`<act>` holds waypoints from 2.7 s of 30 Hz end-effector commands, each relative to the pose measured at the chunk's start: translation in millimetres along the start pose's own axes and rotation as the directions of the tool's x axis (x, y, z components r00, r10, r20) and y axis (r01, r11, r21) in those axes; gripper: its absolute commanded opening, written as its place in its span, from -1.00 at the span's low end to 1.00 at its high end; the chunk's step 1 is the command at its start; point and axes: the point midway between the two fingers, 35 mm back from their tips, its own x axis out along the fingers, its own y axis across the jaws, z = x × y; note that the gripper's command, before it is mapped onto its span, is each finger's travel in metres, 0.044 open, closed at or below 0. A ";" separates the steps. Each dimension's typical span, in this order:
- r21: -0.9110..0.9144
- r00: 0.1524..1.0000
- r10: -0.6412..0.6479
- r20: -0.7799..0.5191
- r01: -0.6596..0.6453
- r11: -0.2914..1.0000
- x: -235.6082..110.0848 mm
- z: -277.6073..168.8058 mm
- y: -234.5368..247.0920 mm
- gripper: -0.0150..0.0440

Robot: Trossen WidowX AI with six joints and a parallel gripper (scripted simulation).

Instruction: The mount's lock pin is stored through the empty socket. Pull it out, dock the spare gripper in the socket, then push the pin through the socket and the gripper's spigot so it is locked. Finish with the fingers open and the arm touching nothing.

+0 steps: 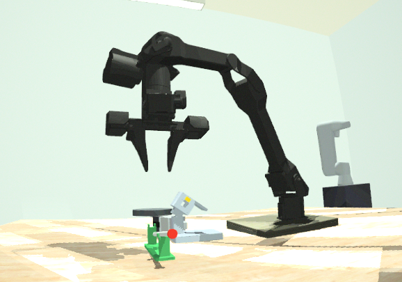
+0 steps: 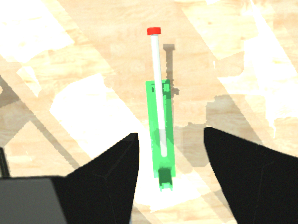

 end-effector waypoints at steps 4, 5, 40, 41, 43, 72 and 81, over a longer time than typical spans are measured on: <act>-0.006 1.000 0.013 -0.011 -0.013 1.000 33.1 -5.4 -0.4 0.12; -0.006 1.000 0.013 -0.011 -0.013 1.000 42.6 -6.4 -0.2 0.12; -0.005 1.000 0.013 -0.011 -0.013 1.000 113.6 -18.8 1.8 0.12; -0.005 1.000 0.013 -0.011 -0.013 1.000 115.2 -19.1 1.9 0.12; -0.005 1.000 0.013 -0.011 -0.013 1.000 118.4 -19.8 2.1 0.12; -0.005 1.000 0.013 -0.011 -0.013 1.000 128.5 -22.1 3.2 -0.49; -0.008 1.000 0.015 -0.008 -0.015 1.000 118.2 -20.0 3.4 -0.49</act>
